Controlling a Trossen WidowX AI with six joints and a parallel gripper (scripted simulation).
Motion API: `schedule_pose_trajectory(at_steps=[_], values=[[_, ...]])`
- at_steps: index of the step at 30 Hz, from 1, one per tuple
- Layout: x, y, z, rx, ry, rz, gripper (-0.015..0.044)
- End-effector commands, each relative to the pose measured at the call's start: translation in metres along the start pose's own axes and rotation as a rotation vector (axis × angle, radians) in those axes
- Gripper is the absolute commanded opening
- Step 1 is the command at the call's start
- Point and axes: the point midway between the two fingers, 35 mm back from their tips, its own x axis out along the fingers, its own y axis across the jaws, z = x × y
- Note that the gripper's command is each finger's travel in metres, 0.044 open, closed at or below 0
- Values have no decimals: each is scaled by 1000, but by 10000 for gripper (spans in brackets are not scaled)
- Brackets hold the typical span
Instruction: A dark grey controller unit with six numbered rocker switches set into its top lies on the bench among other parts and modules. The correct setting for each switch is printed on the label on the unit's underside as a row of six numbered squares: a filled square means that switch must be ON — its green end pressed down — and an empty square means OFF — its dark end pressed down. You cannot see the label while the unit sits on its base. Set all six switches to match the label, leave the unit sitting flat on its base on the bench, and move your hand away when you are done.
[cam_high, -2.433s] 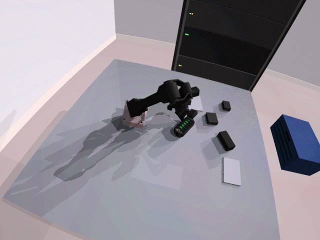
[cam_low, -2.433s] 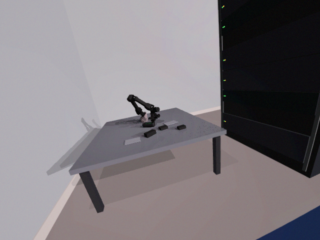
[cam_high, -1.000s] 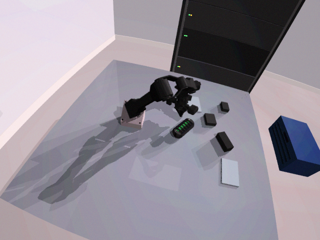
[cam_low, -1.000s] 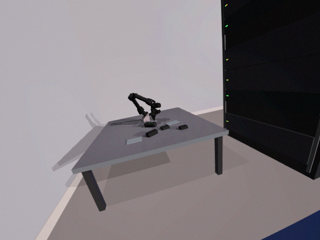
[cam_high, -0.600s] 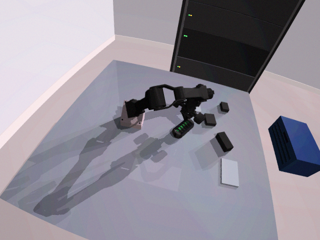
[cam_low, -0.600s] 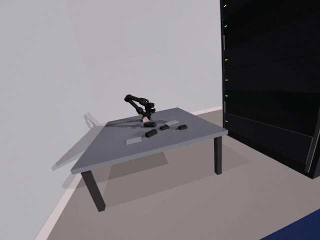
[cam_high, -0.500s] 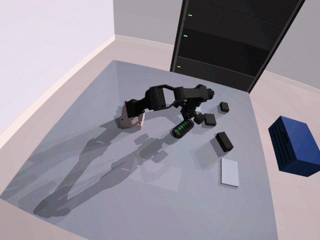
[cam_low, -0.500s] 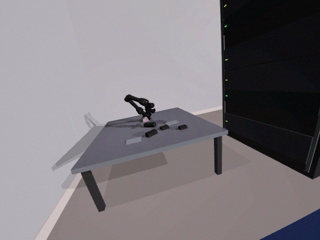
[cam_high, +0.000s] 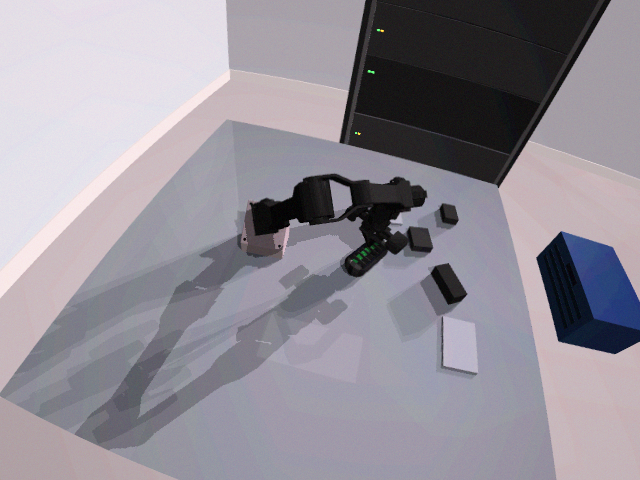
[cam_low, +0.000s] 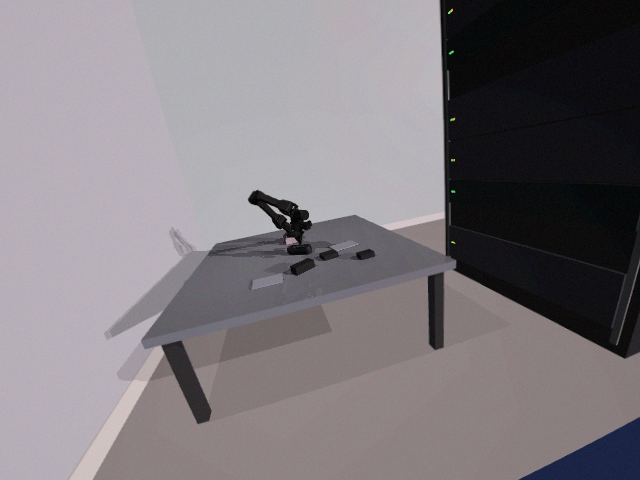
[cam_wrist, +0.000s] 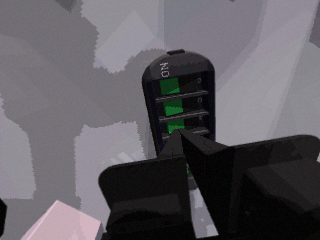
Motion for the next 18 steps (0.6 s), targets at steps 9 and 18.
schedule_pose_trajectory(at_steps=[9, 18], values=[[18, 1, 0, -10, 9, -3, 0], [20, 1, 0, -10, 9, -3, 0]])
